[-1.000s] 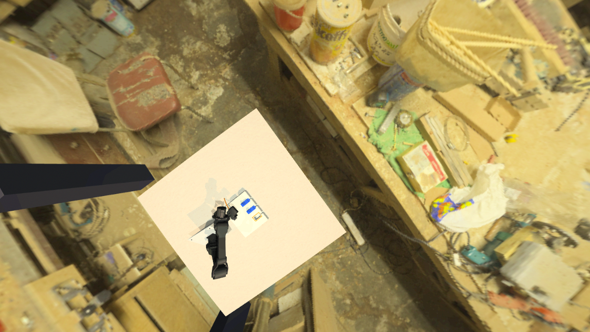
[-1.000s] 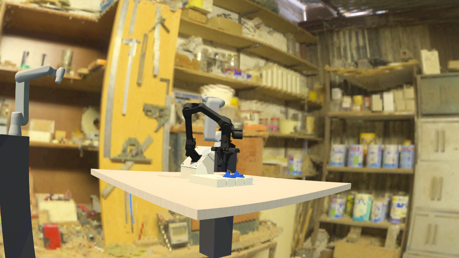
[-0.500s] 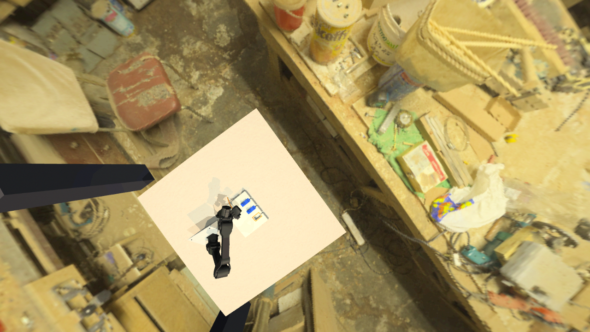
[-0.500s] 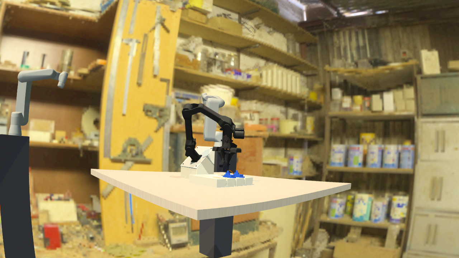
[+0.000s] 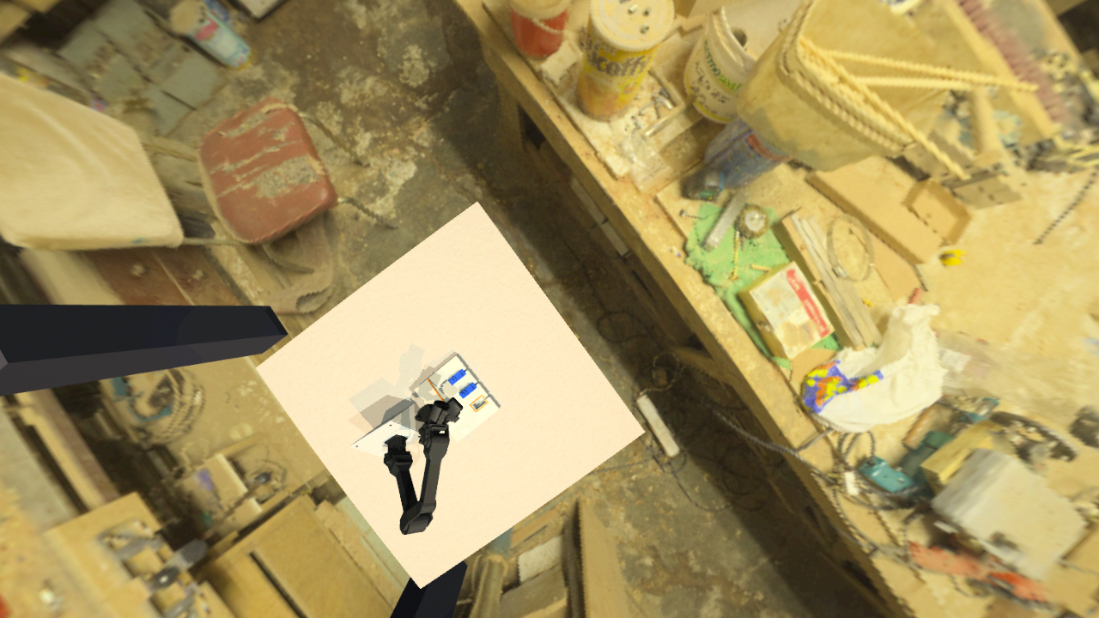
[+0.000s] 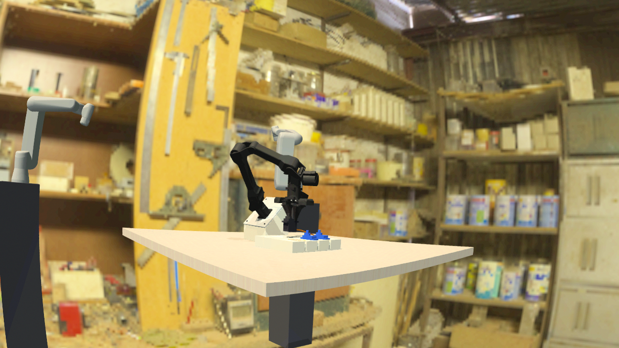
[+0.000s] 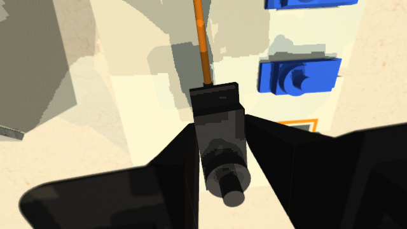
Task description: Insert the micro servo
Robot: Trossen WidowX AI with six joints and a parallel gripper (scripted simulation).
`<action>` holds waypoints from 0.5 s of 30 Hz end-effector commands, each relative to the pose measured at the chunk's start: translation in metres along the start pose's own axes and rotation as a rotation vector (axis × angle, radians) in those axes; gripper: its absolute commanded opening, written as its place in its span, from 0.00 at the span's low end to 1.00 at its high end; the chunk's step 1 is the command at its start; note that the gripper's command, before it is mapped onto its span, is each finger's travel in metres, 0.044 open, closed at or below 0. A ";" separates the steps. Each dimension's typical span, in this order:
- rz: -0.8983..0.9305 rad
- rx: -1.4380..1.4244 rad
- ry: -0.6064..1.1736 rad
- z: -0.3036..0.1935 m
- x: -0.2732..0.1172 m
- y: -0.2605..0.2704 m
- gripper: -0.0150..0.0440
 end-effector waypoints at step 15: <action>-0.003 0.028 0.008 -0.060 -0.002 0.017 0.25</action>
Point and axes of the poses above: the point midway between the two fingers, 35 mm back from their tips, its own x axis out along the fingers, its own y axis across the jaws, z = x × y, the point moved 1 cm from there along -x, back along the fingers, and after that the axes turned 10 degrees about -x, right-handed, at the moved point
